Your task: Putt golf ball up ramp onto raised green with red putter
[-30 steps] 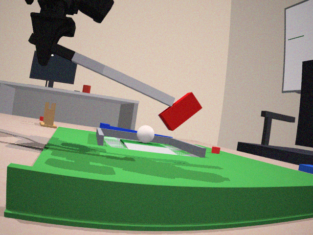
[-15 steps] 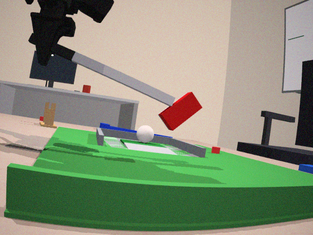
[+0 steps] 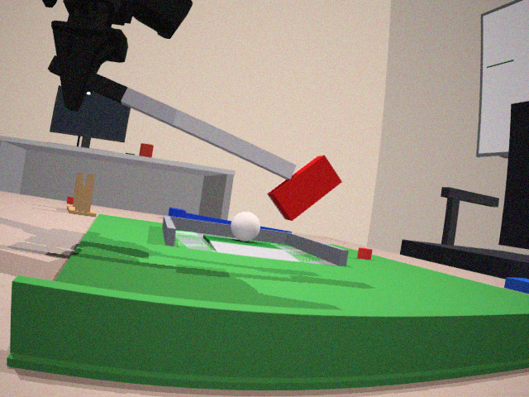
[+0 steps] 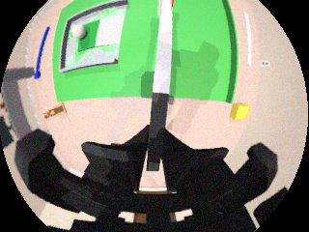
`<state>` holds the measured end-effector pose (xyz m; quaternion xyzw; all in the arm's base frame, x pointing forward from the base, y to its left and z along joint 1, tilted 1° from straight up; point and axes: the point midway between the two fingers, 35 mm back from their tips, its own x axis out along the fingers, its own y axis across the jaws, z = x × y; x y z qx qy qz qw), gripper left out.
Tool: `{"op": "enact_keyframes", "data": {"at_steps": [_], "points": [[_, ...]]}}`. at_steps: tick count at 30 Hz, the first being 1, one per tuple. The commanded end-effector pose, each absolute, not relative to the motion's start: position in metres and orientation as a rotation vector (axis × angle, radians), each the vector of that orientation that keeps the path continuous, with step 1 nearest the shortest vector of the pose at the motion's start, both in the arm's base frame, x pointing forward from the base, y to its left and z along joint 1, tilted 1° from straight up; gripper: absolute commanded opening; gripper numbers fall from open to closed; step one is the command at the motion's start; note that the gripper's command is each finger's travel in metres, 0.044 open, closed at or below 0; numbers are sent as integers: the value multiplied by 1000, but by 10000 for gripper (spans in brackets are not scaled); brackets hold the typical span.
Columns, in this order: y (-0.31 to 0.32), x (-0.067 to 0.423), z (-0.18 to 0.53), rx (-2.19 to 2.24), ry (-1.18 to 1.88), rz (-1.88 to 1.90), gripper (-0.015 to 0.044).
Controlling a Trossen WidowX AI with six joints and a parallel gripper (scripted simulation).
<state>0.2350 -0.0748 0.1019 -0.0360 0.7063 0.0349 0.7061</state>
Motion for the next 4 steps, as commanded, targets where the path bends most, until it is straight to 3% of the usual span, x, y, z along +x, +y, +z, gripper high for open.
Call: {"op": "enact_keyframes", "data": {"at_steps": [1, 4], "points": [[-75, 235, 102, -81, 1567, 77, 0], [-75, 235, 102, -81, 1567, 77, 0]]}}
